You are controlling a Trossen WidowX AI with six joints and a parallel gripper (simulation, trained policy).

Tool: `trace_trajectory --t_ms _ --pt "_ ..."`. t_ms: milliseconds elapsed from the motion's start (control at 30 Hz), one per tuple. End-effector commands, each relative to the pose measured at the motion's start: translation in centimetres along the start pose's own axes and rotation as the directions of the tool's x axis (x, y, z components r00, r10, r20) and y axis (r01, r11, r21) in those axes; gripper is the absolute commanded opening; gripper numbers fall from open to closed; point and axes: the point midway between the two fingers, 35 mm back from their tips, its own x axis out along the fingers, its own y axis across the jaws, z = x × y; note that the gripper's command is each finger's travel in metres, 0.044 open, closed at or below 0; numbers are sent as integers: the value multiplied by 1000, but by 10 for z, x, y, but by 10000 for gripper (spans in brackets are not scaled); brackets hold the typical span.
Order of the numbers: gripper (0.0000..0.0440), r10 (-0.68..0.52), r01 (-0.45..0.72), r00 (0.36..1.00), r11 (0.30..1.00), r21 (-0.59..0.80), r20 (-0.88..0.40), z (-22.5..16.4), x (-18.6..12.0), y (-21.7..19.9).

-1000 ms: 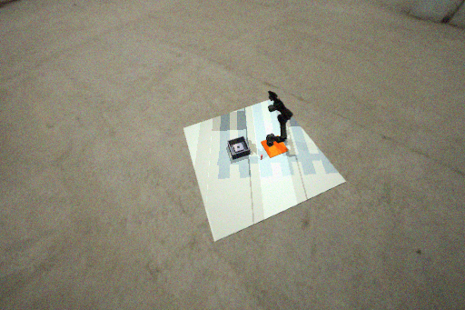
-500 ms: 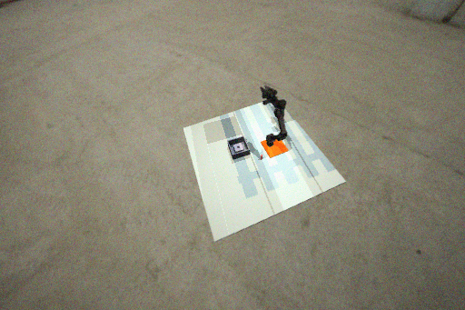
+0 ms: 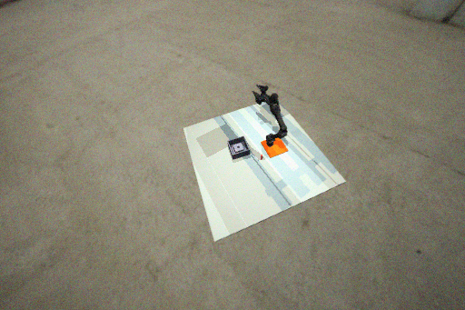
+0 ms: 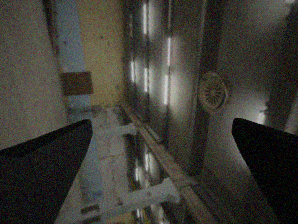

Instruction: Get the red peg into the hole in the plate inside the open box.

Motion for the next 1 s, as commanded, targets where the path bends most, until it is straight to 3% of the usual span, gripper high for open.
trace_trajectory --t_ms 0,200,433,700,967 --pt "440 112 -111 994 988 105 -6 -4 14 38" --pt "440 259 -253 966 937 241 8 1 25 87" --pt "440 427 -410 903 830 379 43 16 29 144" --pt "440 604 -564 791 655 503 101 44 23 206" --pt "440 755 -678 635 441 588 166 83 2 262"
